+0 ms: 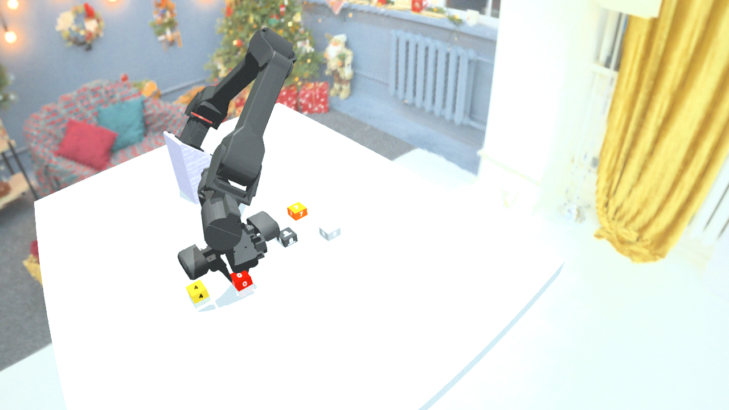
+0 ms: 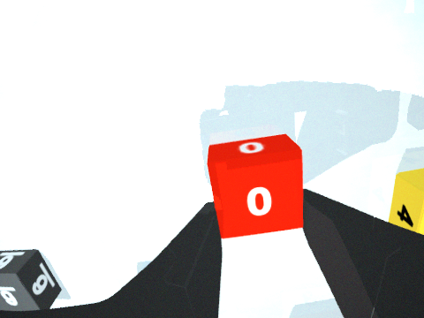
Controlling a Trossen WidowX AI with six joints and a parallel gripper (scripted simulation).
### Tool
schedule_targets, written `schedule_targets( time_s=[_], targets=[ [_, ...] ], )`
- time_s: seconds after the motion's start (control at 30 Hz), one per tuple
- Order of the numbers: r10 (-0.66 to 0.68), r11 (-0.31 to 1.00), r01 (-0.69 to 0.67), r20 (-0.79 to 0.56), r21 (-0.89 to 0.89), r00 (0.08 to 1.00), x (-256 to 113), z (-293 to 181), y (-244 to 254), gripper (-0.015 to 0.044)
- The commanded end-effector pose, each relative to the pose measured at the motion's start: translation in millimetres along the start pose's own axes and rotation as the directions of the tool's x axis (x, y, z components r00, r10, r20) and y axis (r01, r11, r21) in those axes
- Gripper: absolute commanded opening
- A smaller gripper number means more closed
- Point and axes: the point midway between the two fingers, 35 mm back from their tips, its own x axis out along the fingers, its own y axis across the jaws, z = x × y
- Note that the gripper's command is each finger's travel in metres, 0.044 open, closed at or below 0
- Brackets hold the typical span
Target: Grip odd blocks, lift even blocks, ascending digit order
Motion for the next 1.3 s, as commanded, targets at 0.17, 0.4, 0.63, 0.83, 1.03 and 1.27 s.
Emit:
schedule_targets(
  time_s=[0.17,0.4,0.63,0.83,1.03,1.27],
  targets=[
    [0.004,1.000,-0.004,0.001,0.003,1.000,-6,0,0,0.0120],
    [0.003,1.000,-0.003,0.001,0.003,1.000,-15,0,0,0.0120],
    [0.003,1.000,-0.003,0.001,0.003,1.000,-15,0,0,0.0120],
    [0.003,1.000,-0.003,0.001,0.003,1.000,-13,0,0,0.0120],
    [0.004,1.000,-0.004,0.001,0.003,1.000,-2,0,0,0.0120],
    [0.004,1.000,-0.004,0.001,0.003,1.000,1,0,0,0.0120]
  ],
)
